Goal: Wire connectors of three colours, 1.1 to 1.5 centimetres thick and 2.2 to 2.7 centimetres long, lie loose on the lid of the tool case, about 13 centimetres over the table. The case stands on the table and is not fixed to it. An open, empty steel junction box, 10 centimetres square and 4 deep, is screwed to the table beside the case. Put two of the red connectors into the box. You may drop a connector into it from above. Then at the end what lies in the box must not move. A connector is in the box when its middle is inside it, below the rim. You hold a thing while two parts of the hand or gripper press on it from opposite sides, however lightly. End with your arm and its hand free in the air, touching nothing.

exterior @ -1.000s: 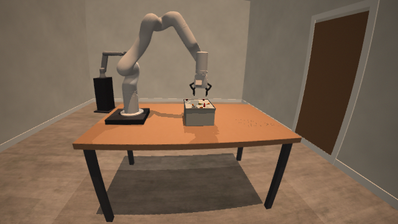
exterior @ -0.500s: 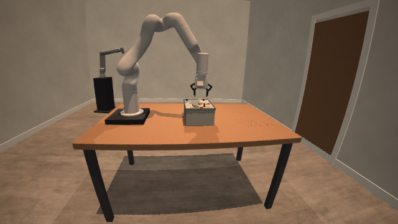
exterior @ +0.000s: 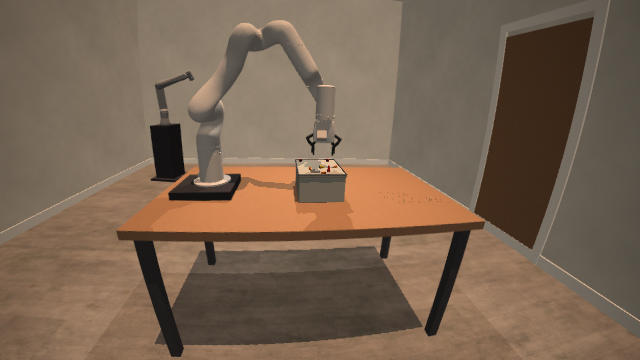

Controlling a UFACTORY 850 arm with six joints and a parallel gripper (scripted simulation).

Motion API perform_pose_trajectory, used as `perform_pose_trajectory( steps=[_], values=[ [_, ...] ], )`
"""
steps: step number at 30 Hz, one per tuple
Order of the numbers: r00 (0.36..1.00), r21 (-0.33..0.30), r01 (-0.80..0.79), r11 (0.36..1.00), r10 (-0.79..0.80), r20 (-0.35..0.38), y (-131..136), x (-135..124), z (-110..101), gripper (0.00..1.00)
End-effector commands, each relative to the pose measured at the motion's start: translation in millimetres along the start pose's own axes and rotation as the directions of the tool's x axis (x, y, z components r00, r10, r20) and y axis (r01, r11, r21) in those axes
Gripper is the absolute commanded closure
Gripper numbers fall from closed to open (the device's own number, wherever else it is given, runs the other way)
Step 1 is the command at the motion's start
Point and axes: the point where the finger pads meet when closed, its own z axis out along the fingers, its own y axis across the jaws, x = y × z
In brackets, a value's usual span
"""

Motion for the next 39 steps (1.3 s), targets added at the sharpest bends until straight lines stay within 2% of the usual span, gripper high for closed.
perform_pose_trajectory(
  steps=[1, 39],
  values=[
    [1.0, 0.002, 0.0, 1.0, 0.0, 0.0, -0.8, 0.0, -1.0, 0.0],
    [1.0, 0.002, 0.0, 1.0, 0.0, 0.0, -0.9, 0.0, -1.0, 0.0]
  ],
)
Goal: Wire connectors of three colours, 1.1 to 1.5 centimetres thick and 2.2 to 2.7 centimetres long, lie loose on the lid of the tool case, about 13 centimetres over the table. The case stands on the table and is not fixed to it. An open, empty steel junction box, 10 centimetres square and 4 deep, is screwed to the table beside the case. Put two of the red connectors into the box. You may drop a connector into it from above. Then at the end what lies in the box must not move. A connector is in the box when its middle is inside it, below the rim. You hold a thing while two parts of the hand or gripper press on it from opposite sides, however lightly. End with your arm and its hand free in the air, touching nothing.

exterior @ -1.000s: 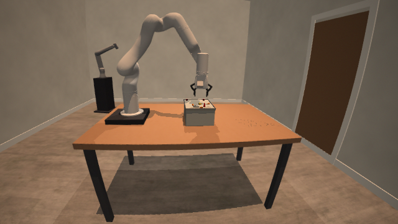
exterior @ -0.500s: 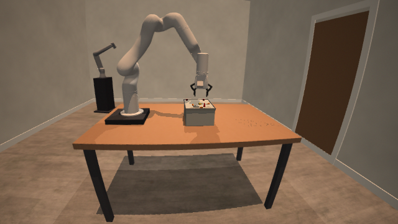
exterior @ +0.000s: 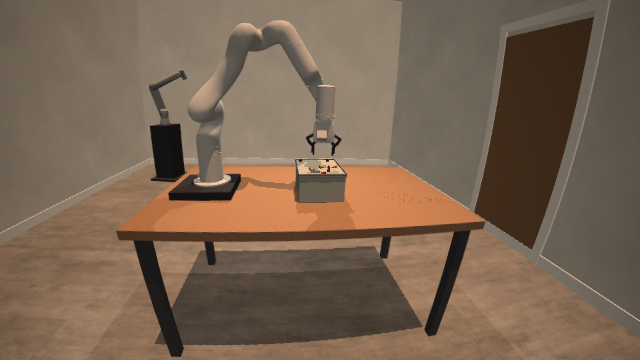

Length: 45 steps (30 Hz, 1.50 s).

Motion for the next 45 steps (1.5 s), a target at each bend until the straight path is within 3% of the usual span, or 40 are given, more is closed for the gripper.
perform_pose_trajectory(
  steps=[1, 13, 27, 38, 45],
  values=[
    [1.0, 0.002, -0.001, 1.0, 0.001, 0.0, -1, 0, -1, 0.0],
    [0.999, 0.002, -0.037, 0.999, 0.037, 0.0, -3, -2, -1, 0.0],
    [0.979, 0.002, -0.203, 0.979, 0.203, 0.001, -12, -11, -1, 0.0],
    [0.913, 0.002, -0.409, 0.913, 0.409, 0.001, -24, -24, -2, 0.0],
    [0.811, 0.002, -0.585, 0.811, 0.585, 0.001, -35, -36, -2, 0.0]
  ],
)
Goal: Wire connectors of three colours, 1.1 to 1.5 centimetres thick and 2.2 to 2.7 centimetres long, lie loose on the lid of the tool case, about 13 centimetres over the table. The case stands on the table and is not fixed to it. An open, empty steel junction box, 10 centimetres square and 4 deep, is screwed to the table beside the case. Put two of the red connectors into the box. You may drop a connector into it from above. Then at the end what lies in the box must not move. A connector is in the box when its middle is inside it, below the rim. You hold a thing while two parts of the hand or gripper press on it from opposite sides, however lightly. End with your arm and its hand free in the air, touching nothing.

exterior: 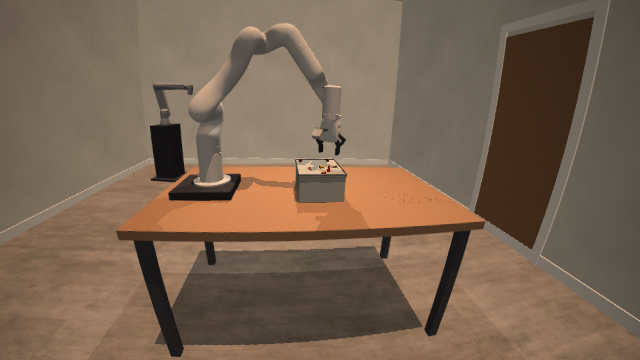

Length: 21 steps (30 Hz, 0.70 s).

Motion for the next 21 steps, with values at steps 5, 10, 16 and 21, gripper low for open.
perform_pose_trajectory(
  steps=[5, 10, 16, 21],
  values=[
    [0.971, 0.006, -0.241, 0.971, 0.241, -0.005, -4, -19, -1, 0.0],
    [0.945, 0.006, -0.327, 0.945, 0.327, -0.004, -5, -26, -1, 0.0],
    [0.876, 0.007, -0.483, 0.876, 0.483, -0.003, -6, -40, -1, 0.0],
    [0.809, 0.007, -0.588, 0.809, 0.588, -0.002, -7, -50, -1, 0.0]
  ],
)
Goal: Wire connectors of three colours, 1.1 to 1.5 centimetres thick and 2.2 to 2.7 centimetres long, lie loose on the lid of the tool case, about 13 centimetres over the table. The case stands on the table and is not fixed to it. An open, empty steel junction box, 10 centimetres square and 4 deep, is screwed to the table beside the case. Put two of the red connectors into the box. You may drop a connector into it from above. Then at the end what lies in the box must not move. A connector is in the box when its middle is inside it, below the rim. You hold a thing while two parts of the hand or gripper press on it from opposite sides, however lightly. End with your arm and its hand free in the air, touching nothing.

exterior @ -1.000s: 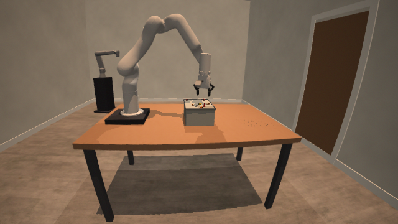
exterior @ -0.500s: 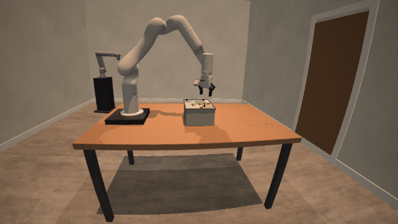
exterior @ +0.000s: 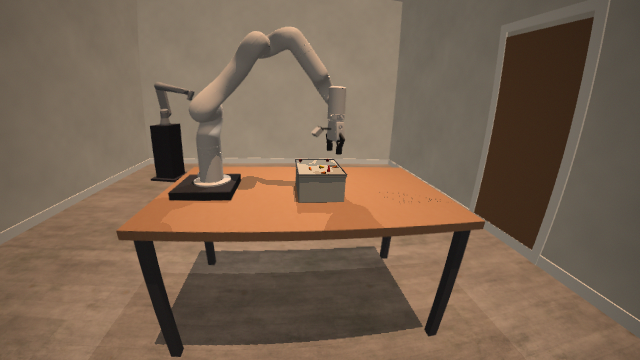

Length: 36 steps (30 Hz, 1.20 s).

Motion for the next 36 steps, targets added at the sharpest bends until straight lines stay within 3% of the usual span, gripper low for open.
perform_pose_trajectory(
  steps=[1, 18, 36],
  values=[
    [0.995, 0.008, -0.099, 0.995, 0.099, -0.002, 3, -8, -1, 0.0],
    [0.95, 0.008, -0.312, 0.95, 0.312, -0.001, 11, -23, -1, 0.0],
    [0.941, 0.008, -0.339, 0.941, 0.339, 0.0, 12, -25, -1, 0.0]
  ],
)
